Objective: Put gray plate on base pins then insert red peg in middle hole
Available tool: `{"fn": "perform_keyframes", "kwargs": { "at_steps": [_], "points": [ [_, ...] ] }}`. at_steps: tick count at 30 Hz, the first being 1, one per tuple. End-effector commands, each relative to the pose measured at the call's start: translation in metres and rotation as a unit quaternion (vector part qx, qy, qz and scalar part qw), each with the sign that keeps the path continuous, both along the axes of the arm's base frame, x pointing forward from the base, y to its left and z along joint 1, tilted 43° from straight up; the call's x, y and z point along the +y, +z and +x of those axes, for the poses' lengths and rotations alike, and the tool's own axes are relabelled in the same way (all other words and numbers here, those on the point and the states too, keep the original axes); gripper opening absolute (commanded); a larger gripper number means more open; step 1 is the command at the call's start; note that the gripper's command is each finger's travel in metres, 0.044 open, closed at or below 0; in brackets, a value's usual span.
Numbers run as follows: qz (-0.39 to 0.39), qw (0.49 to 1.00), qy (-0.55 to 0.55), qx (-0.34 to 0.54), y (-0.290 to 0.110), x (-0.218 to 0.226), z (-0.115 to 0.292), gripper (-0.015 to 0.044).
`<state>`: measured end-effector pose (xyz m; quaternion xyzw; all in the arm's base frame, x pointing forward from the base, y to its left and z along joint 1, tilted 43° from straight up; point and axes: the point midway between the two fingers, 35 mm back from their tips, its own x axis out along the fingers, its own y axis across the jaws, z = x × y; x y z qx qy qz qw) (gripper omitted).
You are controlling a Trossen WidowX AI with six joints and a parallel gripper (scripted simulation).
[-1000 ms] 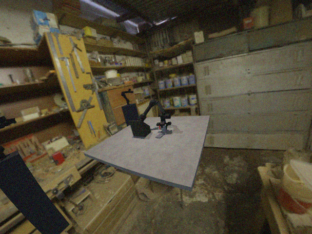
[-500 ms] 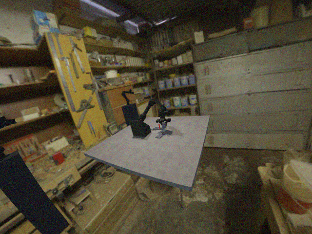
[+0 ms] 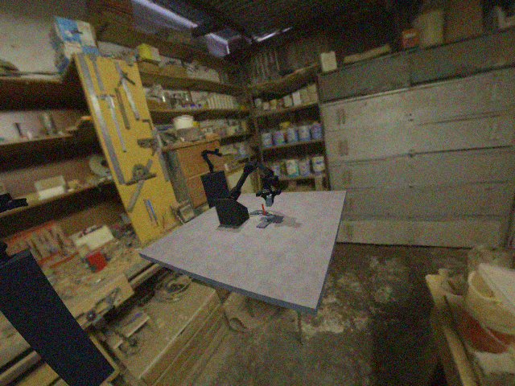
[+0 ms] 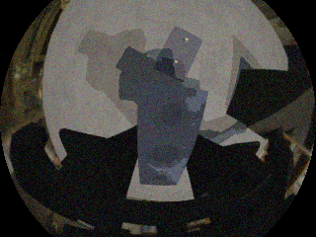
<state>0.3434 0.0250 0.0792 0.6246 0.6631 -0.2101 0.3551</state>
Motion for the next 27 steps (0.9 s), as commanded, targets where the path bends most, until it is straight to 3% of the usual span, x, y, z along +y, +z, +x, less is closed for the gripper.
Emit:
{"fn": "perform_keyframes", "kwargs": {
  "at_steps": [1, 10, 27],
  "points": [
    [-0.002, 1.000, -0.002, -0.005, 0.013, -0.011, -0.002, 0.0000],
    [-0.001, 1.000, -0.003, -0.004, 0.022, -0.020, -0.005, 0.0000],
    [-0.001, 0.999, -0.038, 0.031, -0.030, -0.037, 0.001, 0.0000]
  ]
}}
